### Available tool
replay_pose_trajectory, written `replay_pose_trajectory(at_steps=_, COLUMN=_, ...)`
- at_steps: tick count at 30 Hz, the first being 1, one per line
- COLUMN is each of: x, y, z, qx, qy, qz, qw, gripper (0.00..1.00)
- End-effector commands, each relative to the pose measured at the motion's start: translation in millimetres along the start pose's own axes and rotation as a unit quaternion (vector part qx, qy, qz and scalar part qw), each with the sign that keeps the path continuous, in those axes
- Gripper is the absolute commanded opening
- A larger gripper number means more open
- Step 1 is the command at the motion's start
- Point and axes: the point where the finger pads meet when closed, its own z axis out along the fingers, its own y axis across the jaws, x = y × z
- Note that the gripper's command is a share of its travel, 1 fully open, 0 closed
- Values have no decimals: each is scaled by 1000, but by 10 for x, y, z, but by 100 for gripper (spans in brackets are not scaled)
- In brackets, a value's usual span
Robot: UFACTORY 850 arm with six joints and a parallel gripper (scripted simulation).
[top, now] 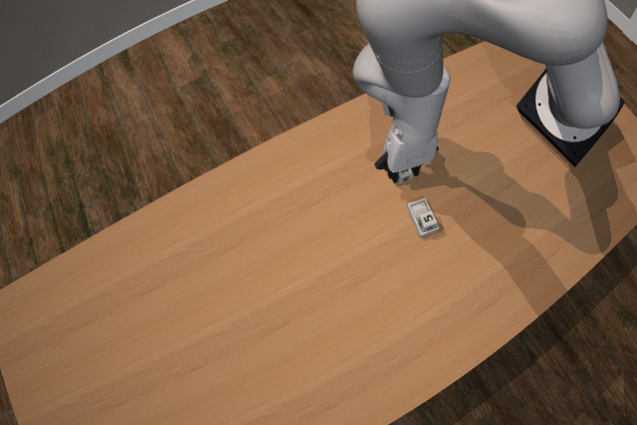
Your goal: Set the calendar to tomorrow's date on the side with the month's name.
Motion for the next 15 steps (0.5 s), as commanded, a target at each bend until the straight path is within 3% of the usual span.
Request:
replay_pose_trajectory(at_steps=1, x=1, y=-4, z=-2, qx=0, qy=0, qz=0, qw=1000, gripper=47)
replay_pose_trajectory(at_steps=2, x=1, y=-4, z=-2, qx=0, qy=0, qz=0, qw=1000, gripper=47)
replay_pose_trajectory(at_steps=3, x=1, y=-4, z=-2, qx=0, qy=0, qz=0, qw=1000, gripper=27)
replay_pose_trajectory(at_steps=15, x=1, y=-4, z=-2, qx=0, qy=0, qz=0, qw=1000, gripper=27)
